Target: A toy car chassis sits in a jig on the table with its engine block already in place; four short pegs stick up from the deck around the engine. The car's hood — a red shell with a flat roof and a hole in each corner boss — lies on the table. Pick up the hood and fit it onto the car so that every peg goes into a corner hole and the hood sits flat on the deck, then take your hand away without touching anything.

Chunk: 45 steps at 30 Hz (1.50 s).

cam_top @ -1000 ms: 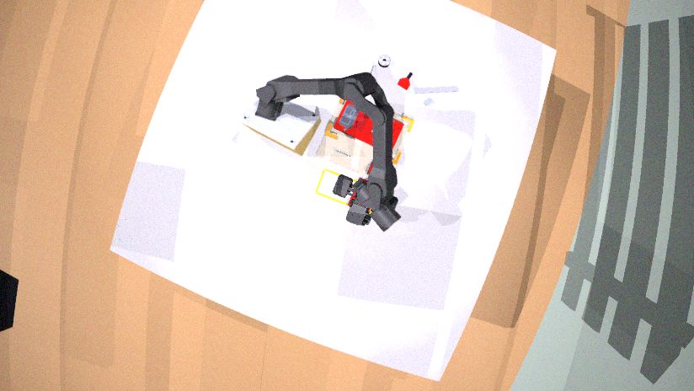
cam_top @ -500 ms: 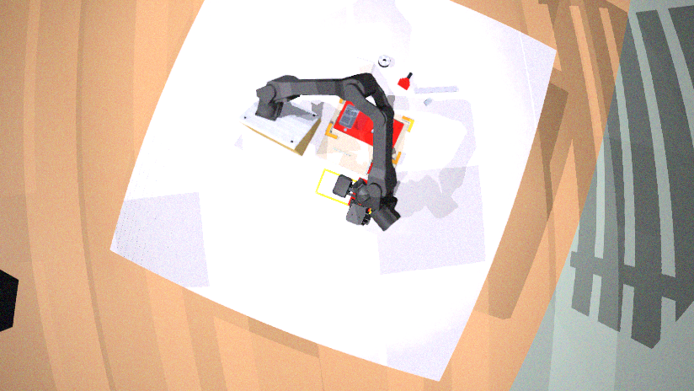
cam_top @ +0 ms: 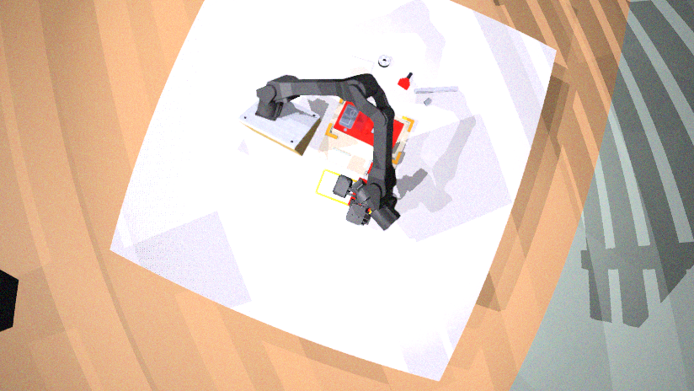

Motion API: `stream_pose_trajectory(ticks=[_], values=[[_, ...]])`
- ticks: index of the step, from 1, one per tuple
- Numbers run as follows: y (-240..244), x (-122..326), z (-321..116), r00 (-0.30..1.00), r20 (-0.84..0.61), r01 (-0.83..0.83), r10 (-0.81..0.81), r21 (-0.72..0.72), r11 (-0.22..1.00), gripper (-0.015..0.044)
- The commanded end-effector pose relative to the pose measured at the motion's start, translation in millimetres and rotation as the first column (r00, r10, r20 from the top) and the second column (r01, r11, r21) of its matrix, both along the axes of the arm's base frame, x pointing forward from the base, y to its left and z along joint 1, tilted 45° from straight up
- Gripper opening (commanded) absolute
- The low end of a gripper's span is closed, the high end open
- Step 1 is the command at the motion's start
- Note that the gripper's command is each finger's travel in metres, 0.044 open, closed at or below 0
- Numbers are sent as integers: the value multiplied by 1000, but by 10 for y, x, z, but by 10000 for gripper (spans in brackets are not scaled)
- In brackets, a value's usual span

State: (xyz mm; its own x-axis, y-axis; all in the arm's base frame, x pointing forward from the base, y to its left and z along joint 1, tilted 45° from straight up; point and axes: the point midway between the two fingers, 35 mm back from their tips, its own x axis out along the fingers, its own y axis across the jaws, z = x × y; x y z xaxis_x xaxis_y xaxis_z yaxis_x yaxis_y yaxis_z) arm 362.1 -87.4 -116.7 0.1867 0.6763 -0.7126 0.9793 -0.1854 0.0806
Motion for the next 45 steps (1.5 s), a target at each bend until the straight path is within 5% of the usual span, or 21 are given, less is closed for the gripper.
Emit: stream_pose_trajectory(ticks=[1, 11, 15, 24, 34, 45], values=[[27, 4, -17, 1000, -1, 4, -4, 7, 1000, 440], [61, 12, -51, 1000, -1, 4, -4, 7, 1000, 440], [37, 10, -38, 1000, 0, 0, 0, 0, 1000, 335], [37, 10, -38, 1000, 0, 0, 0, 0, 1000, 275], [-83, -23, 83, 1000, 0, 1, -1, 0, 1000, 12], [-406, -111, 414, 1000, -1, 1, -1, -2, 1000, 0]])
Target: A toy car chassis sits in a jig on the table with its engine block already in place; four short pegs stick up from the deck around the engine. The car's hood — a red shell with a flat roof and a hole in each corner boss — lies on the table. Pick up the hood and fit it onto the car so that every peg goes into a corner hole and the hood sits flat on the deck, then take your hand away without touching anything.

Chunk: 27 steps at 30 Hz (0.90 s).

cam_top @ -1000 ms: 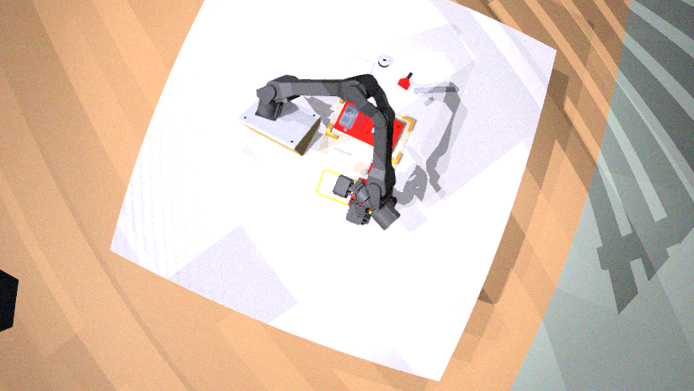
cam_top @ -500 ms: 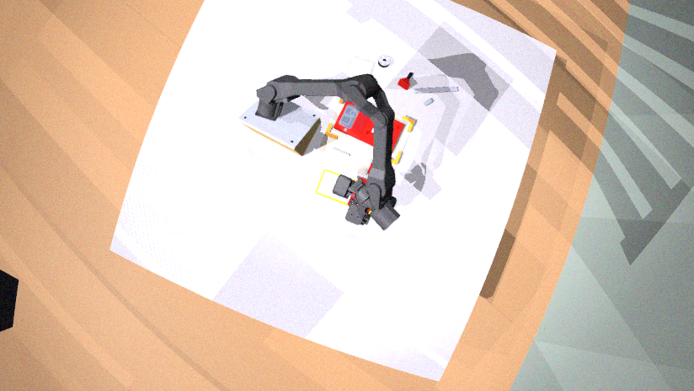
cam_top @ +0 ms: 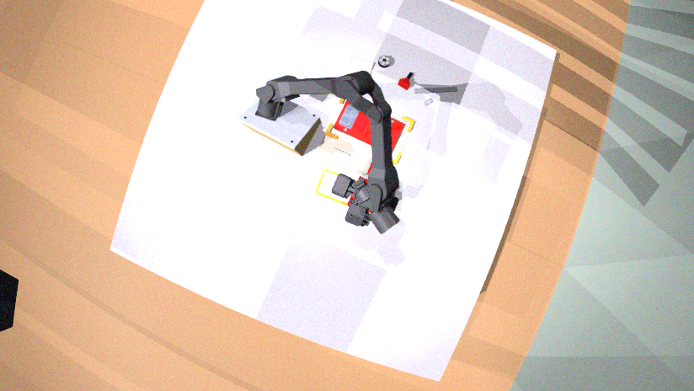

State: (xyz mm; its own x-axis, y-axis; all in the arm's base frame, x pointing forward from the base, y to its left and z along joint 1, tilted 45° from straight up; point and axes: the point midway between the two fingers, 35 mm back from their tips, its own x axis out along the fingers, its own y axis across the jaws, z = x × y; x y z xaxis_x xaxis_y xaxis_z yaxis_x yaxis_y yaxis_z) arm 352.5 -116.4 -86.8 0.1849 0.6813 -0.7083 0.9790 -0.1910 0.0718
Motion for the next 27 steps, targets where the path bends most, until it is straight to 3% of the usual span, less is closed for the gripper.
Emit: stream_pose_trajectory(ticks=[1, 15, 27], values=[[-145, -23, 145, 1000, 6, -4, 4, -11, 1000, 0], [-309, -73, 326, 1000, 8, -2, 2, -6, 1000, 0], [82, 12, 788, 913, 270, -279, 307, -135, 951, 0]])
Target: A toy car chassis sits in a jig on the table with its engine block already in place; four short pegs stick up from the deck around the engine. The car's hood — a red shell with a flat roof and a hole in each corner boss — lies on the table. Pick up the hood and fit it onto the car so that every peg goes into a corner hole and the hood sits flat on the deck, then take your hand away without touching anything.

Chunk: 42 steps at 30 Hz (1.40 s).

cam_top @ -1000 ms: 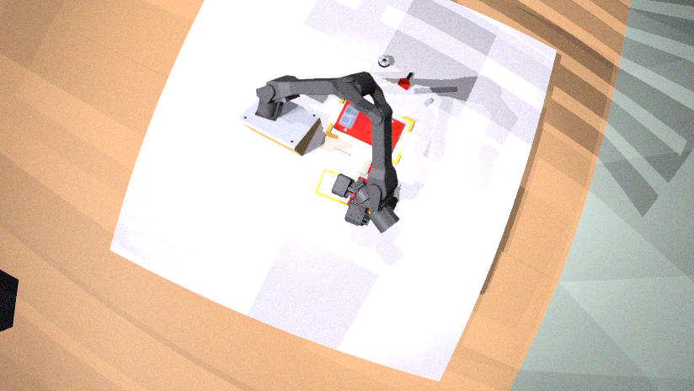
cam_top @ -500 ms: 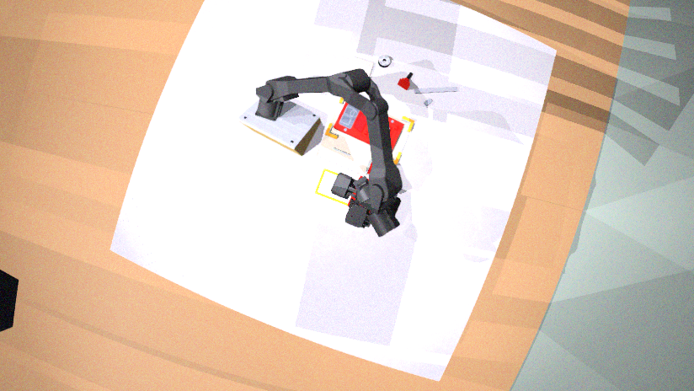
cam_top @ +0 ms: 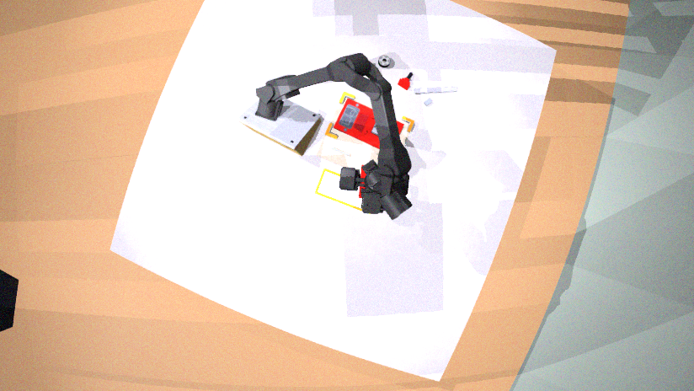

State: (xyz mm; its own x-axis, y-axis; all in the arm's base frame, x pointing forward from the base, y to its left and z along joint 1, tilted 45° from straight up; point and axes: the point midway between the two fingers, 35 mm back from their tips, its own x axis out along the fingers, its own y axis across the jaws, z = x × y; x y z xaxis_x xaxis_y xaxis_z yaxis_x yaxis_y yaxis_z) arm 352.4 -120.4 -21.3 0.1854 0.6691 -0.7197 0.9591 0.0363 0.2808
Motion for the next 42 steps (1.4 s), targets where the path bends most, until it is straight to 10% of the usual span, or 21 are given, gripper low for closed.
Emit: stream_pose_trajectory(ticks=[1, 31, 42], values=[[159, 16, 171, 988, 107, -109, 112, -33, 993, 0], [1251, -216, 1148, 359, 559, -590, 747, -484, 646, 0], [1282, -198, 1108, 354, 560, -591, 749, -487, 643, 0]])
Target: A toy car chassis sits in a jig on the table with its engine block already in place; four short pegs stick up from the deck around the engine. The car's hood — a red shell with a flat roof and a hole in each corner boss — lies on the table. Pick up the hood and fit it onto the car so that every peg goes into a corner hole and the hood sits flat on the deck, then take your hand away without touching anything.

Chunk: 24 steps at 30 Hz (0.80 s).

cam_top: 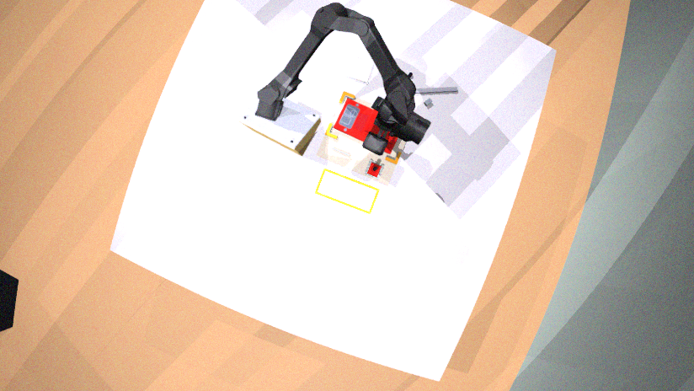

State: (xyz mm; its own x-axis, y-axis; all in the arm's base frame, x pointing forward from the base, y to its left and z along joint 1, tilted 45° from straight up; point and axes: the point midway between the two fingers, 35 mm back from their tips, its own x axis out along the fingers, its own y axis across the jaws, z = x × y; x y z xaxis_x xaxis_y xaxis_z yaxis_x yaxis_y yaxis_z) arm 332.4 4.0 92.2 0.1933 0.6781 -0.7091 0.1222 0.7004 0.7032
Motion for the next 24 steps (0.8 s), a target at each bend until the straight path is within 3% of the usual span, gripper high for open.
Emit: stream_pose_trajectory(ticks=[1, 11, 24], values=[[55, 8, -45, 1000, 5, -6, 6, 5, 1000, 0], [350, 94, -322, 1000, 6, -7, 6, 7, 1000, 0], [355, 92, -329, 1000, 6, -7, 6, 7, 1000, 0]])
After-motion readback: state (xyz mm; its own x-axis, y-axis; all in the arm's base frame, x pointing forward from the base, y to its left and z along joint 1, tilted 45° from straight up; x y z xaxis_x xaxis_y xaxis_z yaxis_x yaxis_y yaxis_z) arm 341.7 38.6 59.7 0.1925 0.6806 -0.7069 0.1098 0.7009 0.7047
